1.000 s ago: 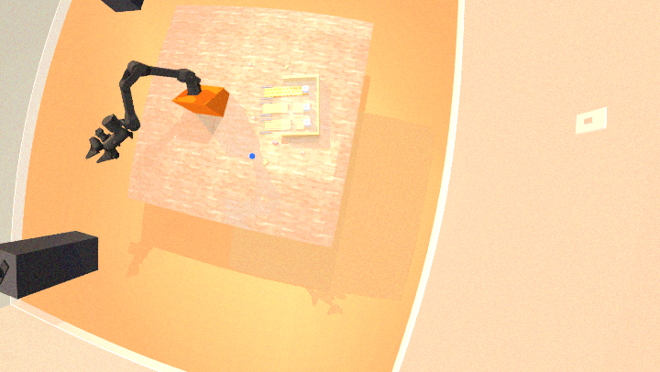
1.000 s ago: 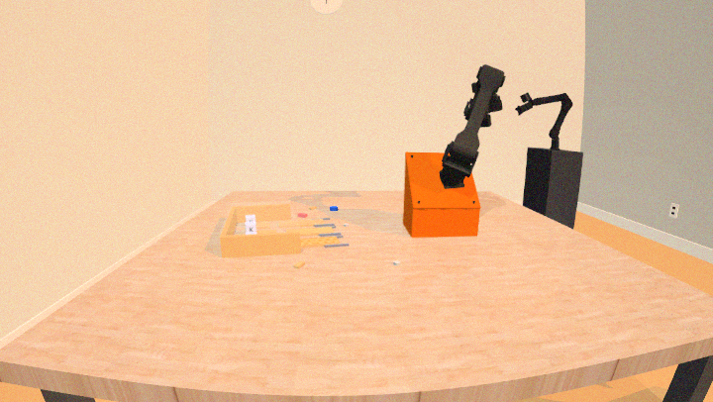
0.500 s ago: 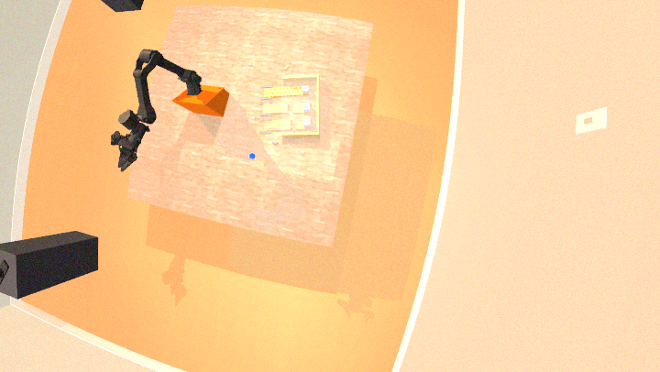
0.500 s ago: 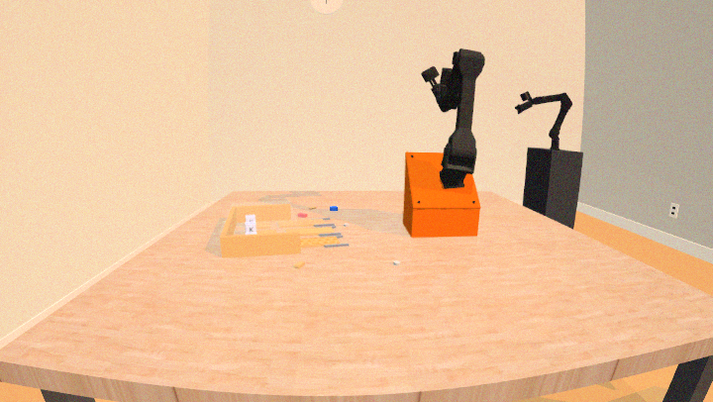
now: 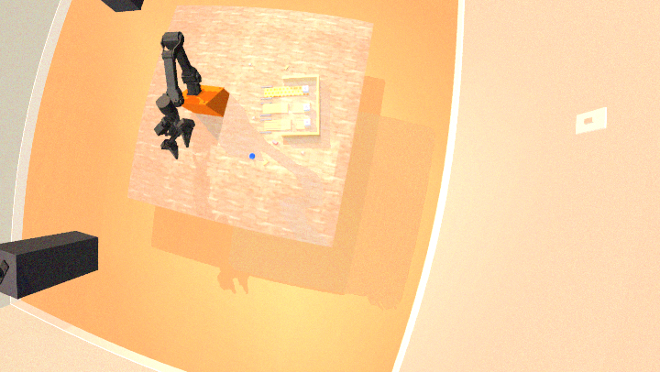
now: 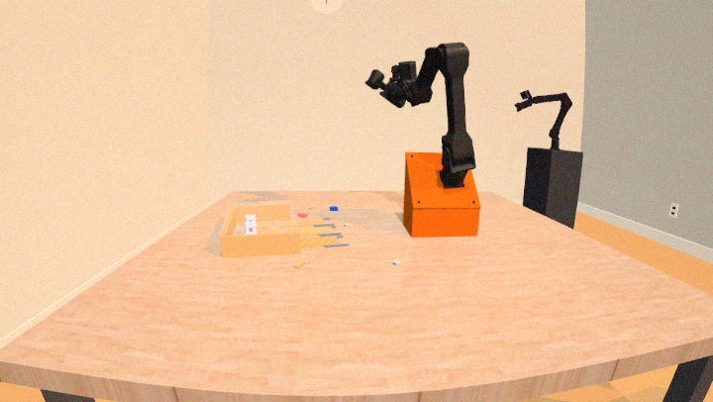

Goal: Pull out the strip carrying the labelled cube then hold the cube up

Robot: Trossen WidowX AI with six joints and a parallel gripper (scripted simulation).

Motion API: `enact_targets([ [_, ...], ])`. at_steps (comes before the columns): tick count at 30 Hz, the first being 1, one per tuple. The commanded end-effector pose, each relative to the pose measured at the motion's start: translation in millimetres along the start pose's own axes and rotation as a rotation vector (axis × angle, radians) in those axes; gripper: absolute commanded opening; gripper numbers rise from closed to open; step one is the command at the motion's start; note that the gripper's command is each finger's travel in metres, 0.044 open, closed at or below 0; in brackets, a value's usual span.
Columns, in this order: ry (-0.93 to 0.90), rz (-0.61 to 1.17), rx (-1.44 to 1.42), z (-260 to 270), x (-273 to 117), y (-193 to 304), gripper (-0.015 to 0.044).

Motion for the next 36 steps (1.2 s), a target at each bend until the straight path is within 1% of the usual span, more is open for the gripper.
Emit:
enact_targets([
  [1,-0.111,0.117,-0.085,46,-9,37,0.0400],
  [6,-0.279,0.283,-0.206,105,-33,95,0.0400],
  [12,-0.499,0.485,-0.352,161,-83,167,0.0400],
  [18,-0.730,0.681,-0.486,194,-150,231,0.0400],
  [21,-0.850,0.777,-0.548,202,-188,260,0.0400],
  [23,-0.900,0.817,-0.572,204,-204,270,0.0400],
  [36,-0.907,0.822,-0.575,204,-206,272,0.0400],
])
Point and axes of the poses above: the point midway between the two fingers, 35 mm back from their tips, its own x axis out along the fingers, its own z axis across the jaws, y = z × x, the point moved 1 cm from there along -x, back along the fingers, and after that the axes turned 5 degrees about -x, right-handed, at the moved point
